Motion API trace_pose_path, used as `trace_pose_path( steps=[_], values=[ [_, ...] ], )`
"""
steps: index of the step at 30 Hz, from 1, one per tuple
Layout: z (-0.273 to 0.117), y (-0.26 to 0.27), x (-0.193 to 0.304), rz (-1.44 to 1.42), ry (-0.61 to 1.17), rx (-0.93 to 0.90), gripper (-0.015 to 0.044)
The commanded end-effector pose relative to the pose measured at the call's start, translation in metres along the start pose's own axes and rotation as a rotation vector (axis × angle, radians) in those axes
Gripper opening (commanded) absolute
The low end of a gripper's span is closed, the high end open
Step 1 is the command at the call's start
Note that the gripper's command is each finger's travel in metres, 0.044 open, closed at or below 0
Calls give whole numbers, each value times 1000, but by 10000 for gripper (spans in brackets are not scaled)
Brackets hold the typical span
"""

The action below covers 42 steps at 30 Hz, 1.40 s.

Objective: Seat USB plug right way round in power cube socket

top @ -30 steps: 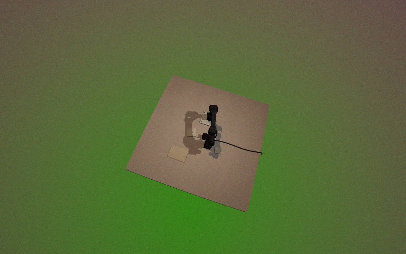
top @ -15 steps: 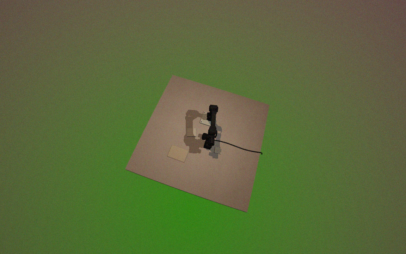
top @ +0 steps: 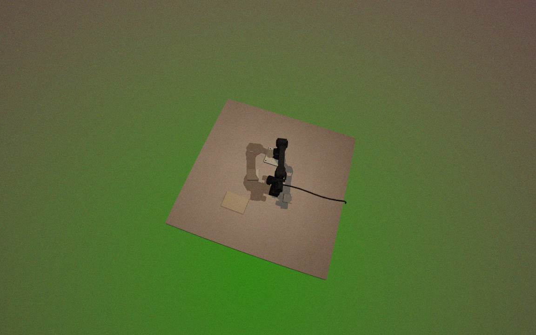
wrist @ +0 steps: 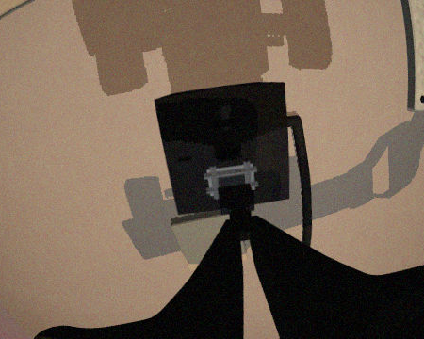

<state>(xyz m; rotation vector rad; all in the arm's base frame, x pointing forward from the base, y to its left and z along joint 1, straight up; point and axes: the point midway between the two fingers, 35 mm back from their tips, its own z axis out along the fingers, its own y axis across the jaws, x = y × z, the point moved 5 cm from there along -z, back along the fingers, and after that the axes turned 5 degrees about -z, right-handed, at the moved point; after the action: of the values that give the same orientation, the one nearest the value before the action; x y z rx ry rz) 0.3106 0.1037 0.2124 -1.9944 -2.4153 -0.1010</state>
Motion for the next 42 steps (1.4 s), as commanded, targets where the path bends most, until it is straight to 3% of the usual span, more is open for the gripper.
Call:
trace_pose_path(
  steps=[1,42],
  values=[
    [2,-1,0,-3,6,3,0],
    [7,-1,1,-3,37,0,0]
  ],
)
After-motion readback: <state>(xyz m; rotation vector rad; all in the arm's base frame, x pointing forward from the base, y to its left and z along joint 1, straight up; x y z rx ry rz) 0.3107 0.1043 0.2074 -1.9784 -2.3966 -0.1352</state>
